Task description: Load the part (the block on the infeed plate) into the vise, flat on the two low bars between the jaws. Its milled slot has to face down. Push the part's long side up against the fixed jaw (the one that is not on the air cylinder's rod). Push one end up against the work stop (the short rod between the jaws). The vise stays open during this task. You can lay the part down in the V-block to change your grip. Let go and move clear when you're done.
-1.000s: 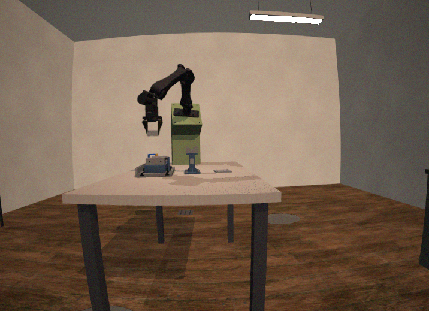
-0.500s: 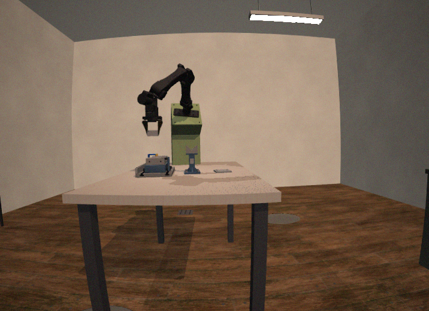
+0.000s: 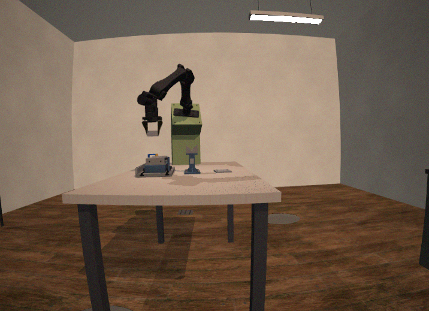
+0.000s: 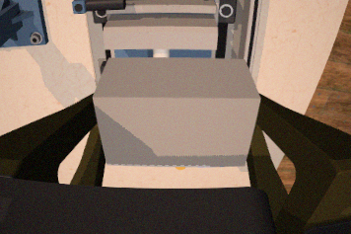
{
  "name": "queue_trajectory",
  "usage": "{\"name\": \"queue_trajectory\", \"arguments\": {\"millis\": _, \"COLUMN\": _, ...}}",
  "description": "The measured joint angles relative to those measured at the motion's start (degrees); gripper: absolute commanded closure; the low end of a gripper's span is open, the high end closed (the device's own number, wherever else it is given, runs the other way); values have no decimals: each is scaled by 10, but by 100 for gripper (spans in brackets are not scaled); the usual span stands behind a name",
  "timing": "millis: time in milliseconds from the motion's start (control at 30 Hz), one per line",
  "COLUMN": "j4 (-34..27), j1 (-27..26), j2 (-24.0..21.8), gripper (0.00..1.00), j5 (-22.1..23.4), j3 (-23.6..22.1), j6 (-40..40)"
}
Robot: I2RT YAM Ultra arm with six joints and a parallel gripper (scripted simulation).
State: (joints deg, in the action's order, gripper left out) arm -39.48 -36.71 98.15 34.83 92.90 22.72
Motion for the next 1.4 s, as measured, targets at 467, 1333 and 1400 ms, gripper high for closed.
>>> {"name": "queue_trajectory", "arguments": {"millis": 467, "j4": 12, "j1": 7, "j2": 15, "gripper": 100, "j5": -6, "j3": 0, "j6": -6}}
{"name": "queue_trajectory", "arguments": {"millis": 1333, "j4": 64, "j1": 37, "j2": 65, "gripper": 100, "j5": -28, "j3": 12, "j6": -30}}
{"name": "queue_trajectory", "arguments": {"millis": 1400, "j4": 68, "j1": 40, "j2": 71, "gripper": 100, "j5": -29, "j3": 13, "j6": -32}}
